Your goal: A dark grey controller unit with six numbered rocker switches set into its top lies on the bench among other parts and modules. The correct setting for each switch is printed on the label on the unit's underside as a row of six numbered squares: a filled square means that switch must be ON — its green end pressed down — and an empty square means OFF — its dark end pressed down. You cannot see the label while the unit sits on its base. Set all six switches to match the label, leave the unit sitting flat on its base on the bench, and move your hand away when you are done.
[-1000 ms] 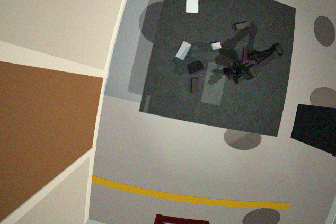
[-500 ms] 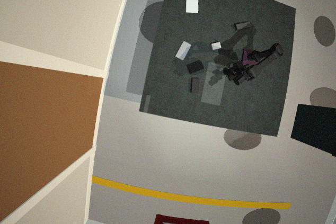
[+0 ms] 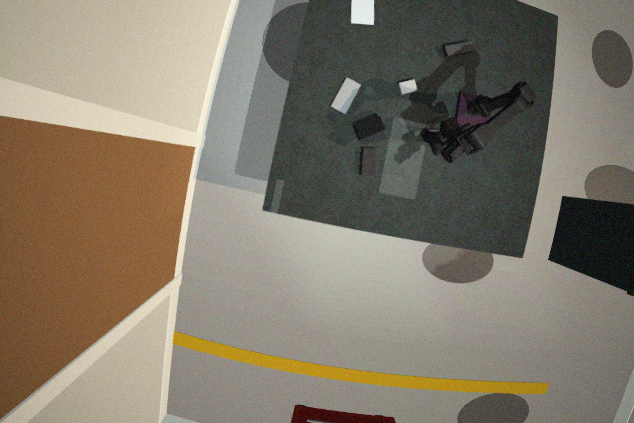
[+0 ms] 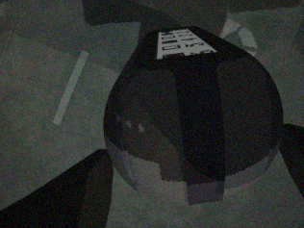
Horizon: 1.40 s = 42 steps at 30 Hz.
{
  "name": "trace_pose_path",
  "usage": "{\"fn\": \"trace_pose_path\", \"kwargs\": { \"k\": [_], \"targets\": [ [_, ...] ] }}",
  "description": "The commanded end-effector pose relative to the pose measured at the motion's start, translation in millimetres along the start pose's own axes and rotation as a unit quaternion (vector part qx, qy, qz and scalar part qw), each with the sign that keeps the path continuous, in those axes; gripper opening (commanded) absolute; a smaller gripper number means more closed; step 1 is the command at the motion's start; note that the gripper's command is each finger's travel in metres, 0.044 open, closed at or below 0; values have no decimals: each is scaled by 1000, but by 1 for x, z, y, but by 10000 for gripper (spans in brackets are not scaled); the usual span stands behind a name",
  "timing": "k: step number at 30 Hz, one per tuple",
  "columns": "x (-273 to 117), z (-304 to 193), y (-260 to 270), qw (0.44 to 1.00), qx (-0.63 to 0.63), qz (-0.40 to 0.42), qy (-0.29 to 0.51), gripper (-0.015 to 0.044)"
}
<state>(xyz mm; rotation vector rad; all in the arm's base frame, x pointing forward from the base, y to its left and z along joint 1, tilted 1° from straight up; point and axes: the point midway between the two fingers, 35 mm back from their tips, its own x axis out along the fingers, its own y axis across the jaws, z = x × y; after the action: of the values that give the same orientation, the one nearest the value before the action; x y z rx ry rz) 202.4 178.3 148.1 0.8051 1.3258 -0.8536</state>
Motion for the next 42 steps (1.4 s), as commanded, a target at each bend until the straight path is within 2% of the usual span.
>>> {"fn": "trace_pose_path", "kwargs": {
  "k": [1, 42],
  "targets": [
    [4, -5, 1, 1000, 1, -6, 9, 338],
    [11, -35, 1, 999, 1, -6, 50, 338]
  ]
}}
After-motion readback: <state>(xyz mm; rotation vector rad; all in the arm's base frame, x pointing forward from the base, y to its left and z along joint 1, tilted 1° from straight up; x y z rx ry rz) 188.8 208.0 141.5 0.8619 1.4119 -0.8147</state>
